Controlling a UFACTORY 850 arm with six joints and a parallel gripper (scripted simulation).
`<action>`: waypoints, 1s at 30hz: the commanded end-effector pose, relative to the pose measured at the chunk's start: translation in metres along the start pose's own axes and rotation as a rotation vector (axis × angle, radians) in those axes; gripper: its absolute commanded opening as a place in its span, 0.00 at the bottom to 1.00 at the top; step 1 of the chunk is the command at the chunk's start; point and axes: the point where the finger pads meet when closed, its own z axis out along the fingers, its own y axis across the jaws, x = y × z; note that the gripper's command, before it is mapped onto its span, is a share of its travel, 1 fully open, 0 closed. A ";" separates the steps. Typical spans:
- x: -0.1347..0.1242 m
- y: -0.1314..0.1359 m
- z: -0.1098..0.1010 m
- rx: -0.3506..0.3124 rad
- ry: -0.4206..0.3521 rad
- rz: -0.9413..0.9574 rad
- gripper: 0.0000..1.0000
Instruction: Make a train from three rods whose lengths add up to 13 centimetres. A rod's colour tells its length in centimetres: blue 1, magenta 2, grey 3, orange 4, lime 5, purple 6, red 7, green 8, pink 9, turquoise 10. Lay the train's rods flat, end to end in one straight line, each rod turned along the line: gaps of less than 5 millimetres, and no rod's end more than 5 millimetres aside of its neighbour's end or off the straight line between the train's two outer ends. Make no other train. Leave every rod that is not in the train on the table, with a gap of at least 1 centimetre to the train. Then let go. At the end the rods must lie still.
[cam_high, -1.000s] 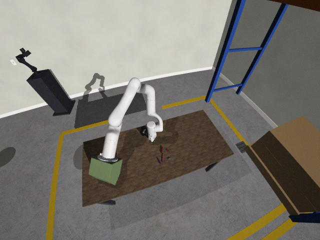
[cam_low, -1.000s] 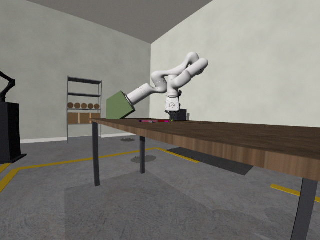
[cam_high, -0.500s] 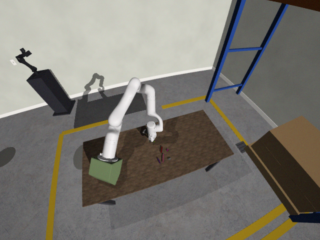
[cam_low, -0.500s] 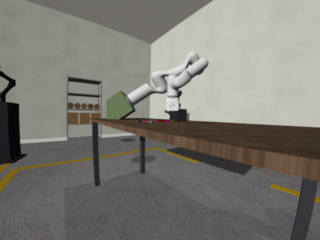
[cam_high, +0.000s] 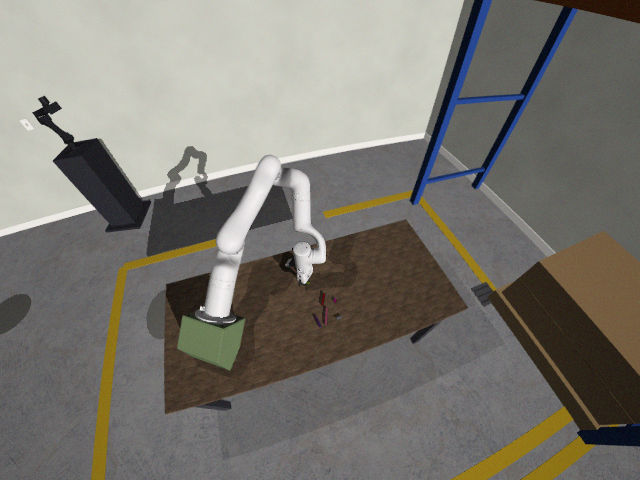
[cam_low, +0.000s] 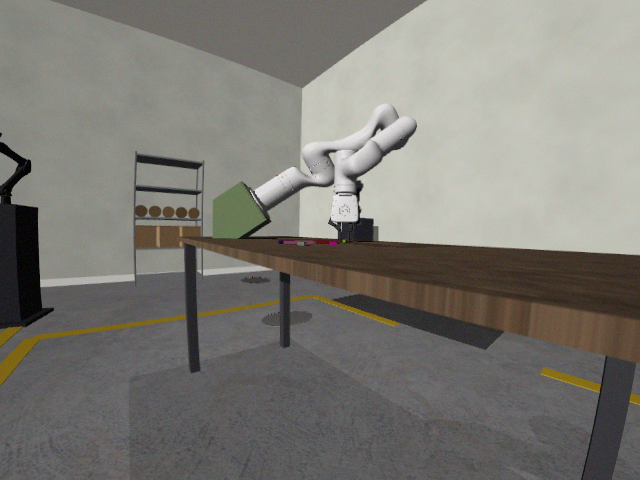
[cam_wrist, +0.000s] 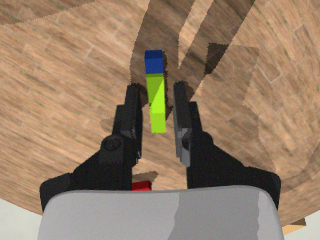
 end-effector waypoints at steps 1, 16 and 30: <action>0.000 0.000 0.000 0.000 -0.001 0.000 0.24; 0.000 0.000 -0.029 0.000 -0.001 0.000 0.24; 0.000 0.000 -0.085 0.000 -0.001 0.000 0.24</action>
